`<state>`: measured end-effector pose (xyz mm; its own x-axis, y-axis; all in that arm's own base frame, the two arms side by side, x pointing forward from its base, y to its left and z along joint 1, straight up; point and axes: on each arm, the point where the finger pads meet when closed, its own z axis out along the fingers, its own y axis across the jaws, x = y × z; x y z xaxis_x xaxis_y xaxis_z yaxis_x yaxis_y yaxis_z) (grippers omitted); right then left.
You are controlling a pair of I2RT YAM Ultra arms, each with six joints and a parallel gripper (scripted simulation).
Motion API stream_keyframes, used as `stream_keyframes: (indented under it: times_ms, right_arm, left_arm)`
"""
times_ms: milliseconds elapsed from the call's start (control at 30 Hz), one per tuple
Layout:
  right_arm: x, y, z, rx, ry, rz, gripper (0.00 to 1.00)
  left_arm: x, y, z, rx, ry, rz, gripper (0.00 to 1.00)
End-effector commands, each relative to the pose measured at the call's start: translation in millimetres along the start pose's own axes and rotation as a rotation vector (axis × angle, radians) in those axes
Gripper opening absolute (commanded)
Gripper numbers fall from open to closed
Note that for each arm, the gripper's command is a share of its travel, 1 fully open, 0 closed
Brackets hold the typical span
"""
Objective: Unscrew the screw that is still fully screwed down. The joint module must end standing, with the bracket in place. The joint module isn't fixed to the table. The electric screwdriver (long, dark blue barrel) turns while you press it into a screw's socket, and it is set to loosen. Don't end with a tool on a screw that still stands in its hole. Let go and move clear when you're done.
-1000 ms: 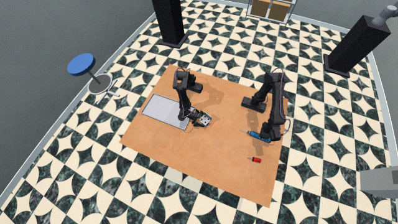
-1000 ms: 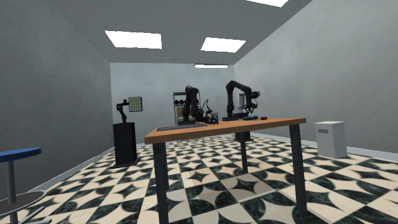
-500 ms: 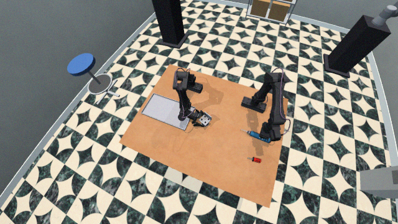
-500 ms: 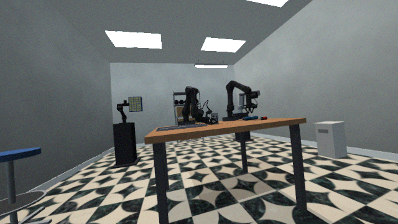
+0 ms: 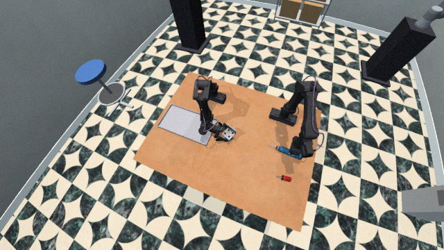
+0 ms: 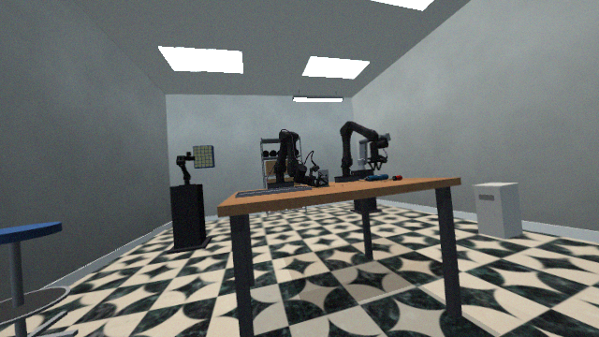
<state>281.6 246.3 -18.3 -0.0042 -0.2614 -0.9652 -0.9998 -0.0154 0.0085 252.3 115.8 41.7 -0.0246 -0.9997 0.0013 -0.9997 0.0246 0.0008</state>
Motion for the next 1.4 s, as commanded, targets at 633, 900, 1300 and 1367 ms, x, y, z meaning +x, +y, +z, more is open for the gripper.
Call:
stream_keyframes:
  times_ms: [633, 900, 1300, 1367]
  right_arm:
    - [-17.3, -9.0, 1.2, -0.005, -0.023, -0.050, 0.86]
    - [-18.2, -9.5, 1.4, -0.005, -0.023, -0.052, 0.86]
    - [-19.1, -10.1, 1.4, -0.005, -0.024, -0.058, 0.86]
    - [-19.4, -10.3, 1.4, -0.005, -0.024, -0.057, 0.86]
  left_arm:
    - [-5.3, -13.6, -15.1, 0.055, -0.044, 0.023, 0.65]
    - [-5.3, -13.6, -15.1, 0.055, -0.044, 0.023, 0.65]
    - [-5.3, -13.6, -15.1, 0.055, -0.044, 0.023, 0.65]
    - [-5.3, -13.6, -15.1, 0.055, -0.044, 0.023, 0.65]
